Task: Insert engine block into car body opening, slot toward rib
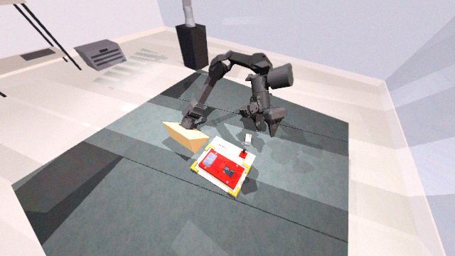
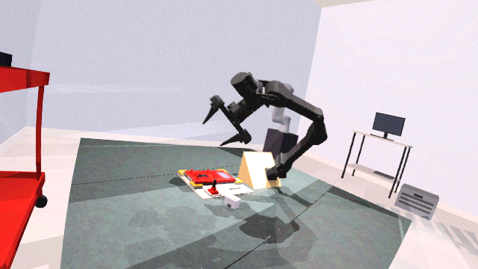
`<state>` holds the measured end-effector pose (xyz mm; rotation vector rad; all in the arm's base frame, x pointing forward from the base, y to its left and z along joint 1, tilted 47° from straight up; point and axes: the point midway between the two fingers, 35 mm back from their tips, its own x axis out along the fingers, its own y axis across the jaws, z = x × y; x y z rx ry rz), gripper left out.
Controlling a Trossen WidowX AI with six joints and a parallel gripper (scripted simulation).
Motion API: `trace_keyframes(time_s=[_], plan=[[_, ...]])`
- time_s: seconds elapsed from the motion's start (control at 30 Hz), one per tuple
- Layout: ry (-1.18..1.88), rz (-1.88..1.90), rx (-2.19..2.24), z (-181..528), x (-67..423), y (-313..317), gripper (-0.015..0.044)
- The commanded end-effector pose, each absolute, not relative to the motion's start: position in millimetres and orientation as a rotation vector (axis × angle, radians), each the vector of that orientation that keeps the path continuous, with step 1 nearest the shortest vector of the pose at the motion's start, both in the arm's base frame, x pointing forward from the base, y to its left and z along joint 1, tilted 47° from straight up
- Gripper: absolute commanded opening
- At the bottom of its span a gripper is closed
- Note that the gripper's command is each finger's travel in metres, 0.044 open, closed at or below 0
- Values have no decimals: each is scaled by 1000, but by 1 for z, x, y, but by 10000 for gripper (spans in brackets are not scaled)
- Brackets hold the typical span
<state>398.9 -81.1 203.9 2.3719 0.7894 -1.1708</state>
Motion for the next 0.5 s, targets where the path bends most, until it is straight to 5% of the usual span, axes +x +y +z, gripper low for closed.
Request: trace_keyframes(time_s=[0.0,0.47], plan=[[921,-1284,2406,191,389,-56,440],[1296,-1741,2415,170,350,21,440]])
